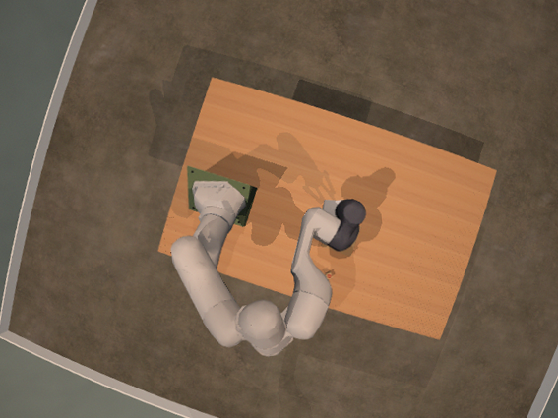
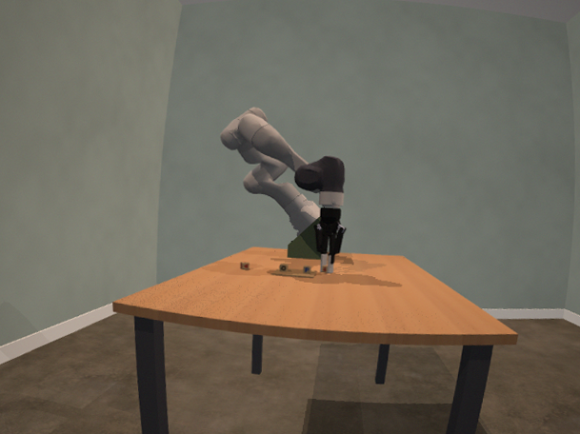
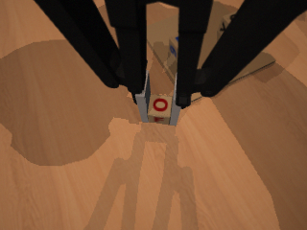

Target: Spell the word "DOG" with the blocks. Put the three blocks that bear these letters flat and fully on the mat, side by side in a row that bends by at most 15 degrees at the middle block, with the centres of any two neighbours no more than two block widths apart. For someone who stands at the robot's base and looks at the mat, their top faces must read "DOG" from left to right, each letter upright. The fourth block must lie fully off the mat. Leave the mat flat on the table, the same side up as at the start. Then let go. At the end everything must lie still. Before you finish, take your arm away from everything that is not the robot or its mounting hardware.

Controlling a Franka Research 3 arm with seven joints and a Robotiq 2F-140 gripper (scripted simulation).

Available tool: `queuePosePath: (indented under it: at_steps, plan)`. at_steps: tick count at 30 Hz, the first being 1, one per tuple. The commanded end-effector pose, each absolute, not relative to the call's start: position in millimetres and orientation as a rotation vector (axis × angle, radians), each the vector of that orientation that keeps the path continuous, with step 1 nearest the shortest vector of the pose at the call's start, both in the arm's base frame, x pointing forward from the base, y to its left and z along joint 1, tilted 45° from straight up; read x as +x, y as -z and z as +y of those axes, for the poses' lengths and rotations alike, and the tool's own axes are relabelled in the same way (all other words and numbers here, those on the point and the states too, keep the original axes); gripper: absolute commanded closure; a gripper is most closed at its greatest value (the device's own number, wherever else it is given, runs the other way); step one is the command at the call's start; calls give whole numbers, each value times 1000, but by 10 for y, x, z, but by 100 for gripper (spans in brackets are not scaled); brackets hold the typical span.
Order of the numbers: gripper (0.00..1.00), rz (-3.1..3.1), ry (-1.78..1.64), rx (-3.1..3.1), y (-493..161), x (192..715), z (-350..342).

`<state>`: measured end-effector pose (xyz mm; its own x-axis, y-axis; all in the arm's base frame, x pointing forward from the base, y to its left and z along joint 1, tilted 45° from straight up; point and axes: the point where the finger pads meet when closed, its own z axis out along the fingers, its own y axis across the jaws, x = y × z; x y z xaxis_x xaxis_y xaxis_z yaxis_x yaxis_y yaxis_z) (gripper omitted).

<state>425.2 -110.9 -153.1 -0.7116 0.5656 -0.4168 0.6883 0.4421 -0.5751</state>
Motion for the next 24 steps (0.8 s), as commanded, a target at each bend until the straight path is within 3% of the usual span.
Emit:
queuePosePath:
  at_steps: [1, 24]
  plan:
    - [87, 2522, 1118, 1112, 1538, 4262, -1110]
    - [87, 2522, 1118, 1112, 1516, 4266, -1088]
